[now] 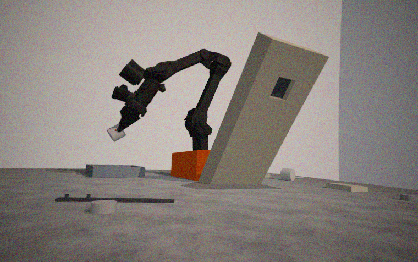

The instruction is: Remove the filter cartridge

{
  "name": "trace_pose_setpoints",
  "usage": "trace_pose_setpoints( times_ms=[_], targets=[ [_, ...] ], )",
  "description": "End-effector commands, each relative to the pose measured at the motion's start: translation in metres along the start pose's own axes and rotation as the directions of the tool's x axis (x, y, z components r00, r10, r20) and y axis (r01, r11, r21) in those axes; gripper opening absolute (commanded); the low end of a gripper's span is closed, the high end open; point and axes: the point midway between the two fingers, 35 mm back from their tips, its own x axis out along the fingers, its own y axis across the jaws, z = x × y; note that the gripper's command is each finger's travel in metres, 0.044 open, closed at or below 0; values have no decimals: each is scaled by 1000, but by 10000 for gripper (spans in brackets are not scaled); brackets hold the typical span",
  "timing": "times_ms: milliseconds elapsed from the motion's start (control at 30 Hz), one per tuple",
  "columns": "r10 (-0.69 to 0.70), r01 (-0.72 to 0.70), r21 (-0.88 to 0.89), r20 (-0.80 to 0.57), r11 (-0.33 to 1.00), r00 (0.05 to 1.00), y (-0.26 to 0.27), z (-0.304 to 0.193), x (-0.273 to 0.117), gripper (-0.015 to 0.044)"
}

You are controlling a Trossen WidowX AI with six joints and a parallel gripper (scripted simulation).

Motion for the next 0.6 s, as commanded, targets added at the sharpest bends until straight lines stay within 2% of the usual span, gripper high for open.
trace_pose_setpoints(
  times_ms=[0,233,567],
  targets=[
    [-28,29,50,-4,998,1000,-17,-12,11,0],
    [-41,41,69,-4,997,999,-24,-17,17,0],
    [-41,41,69,-4,997,999,-24,-36,55,0]
  ],
)
